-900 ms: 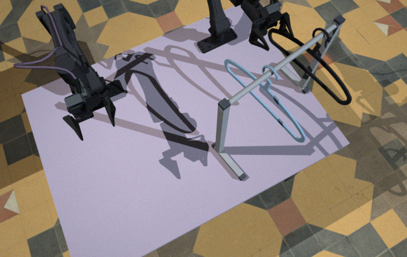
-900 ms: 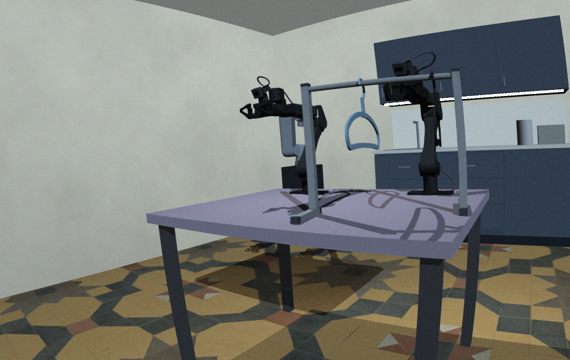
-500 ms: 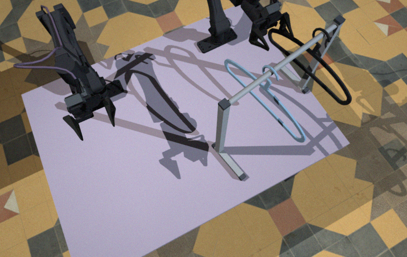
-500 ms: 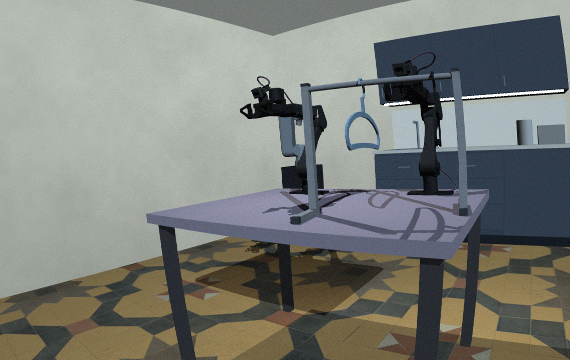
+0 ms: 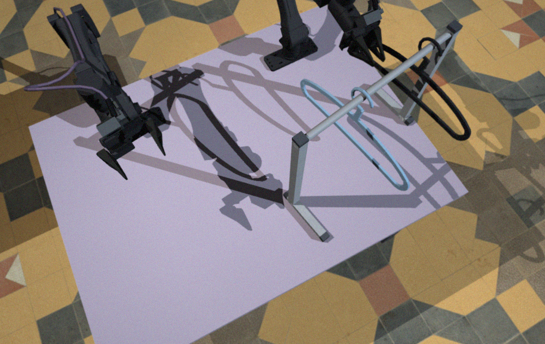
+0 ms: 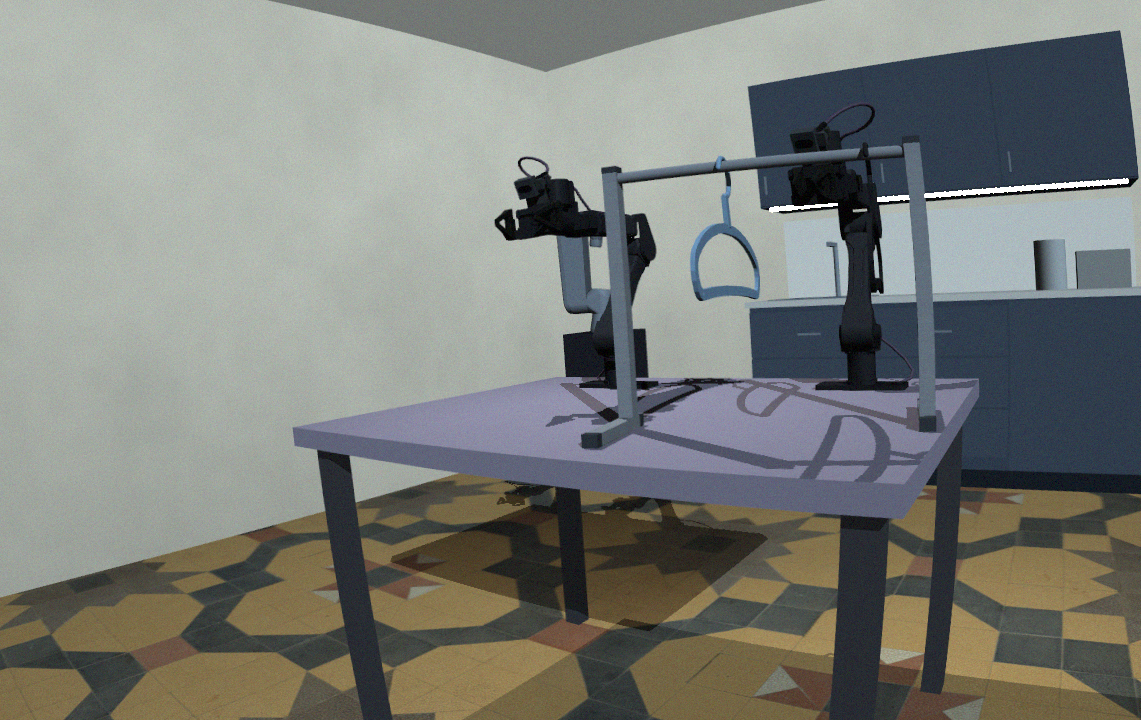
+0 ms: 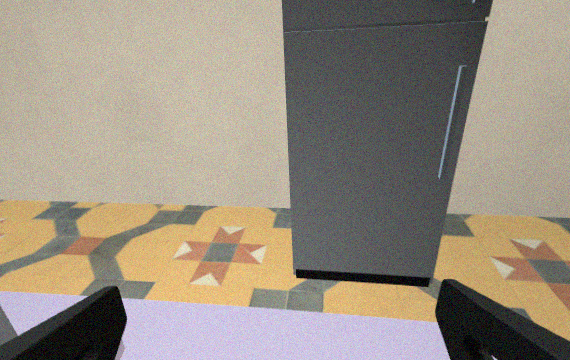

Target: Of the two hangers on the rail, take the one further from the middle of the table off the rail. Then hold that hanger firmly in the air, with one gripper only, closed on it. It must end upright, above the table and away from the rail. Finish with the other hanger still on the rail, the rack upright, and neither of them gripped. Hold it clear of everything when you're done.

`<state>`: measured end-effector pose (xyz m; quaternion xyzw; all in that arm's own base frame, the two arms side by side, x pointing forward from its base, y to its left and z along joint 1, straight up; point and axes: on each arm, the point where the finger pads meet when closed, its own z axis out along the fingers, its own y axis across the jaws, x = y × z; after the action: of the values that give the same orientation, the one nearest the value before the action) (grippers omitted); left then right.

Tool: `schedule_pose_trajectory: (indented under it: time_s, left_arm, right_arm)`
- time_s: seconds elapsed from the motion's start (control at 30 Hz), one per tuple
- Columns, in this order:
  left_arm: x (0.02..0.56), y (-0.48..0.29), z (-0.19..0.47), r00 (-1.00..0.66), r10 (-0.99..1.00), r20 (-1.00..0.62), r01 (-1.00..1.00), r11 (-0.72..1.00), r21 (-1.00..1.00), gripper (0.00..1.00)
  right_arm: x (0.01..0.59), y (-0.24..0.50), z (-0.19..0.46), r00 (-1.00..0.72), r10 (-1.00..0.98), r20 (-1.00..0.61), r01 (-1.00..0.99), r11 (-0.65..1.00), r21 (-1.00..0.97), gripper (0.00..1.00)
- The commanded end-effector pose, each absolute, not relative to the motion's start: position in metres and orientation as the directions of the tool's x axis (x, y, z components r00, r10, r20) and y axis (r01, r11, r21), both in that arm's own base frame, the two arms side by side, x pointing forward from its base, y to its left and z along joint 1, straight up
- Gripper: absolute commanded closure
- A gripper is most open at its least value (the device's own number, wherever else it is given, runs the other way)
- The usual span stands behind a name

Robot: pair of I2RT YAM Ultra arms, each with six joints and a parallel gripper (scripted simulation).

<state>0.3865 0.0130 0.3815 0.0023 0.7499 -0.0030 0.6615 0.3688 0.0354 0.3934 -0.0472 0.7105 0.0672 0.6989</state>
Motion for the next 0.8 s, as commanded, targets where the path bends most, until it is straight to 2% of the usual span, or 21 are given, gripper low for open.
schedule_pose_trajectory:
  time_s: [0.0, 0.13, 0.2, 0.4, 0.63, 0.77]
  left_arm:
    - [0.389, 0.033, 0.380, -0.223, -0.004, -0.975, 0.004, 1.000, -0.005, 0.69]
    - [0.391, 0.056, 0.381, -0.271, -0.025, -0.962, -0.028, 0.999, -0.018, 0.69]
    - [0.391, 0.056, 0.381, -0.271, -0.025, -0.962, -0.028, 0.999, -0.018, 0.69]
    - [0.386, 0.094, 0.379, -0.324, -0.034, -0.945, -0.092, 0.996, -0.004, 0.69]
    - [0.381, 0.125, 0.380, -0.330, -0.045, -0.943, -0.159, 0.987, 0.008, 0.69]
    - [0.380, 0.126, 0.381, -0.327, -0.054, -0.943, -0.164, 0.986, 0.001, 0.69]
  right_arm:
    - [0.321, 0.099, 0.423, 0.096, 0.091, -0.991, -0.440, 0.897, 0.040, 0.00]
    - [0.283, 0.148, 0.433, 0.149, 0.147, -0.978, -0.621, 0.784, 0.023, 0.00]
    - [0.283, 0.148, 0.433, 0.149, 0.147, -0.978, -0.621, 0.784, 0.023, 0.00]
    - [0.239, 0.217, 0.435, 0.159, 0.221, -0.962, -0.821, 0.571, -0.004, 0.00]
    - [0.208, 0.265, 0.437, 0.142, 0.267, -0.953, -0.919, 0.394, -0.027, 0.00]
    - [0.204, 0.271, 0.441, 0.143, 0.276, -0.950, -0.929, 0.370, -0.032, 0.00]
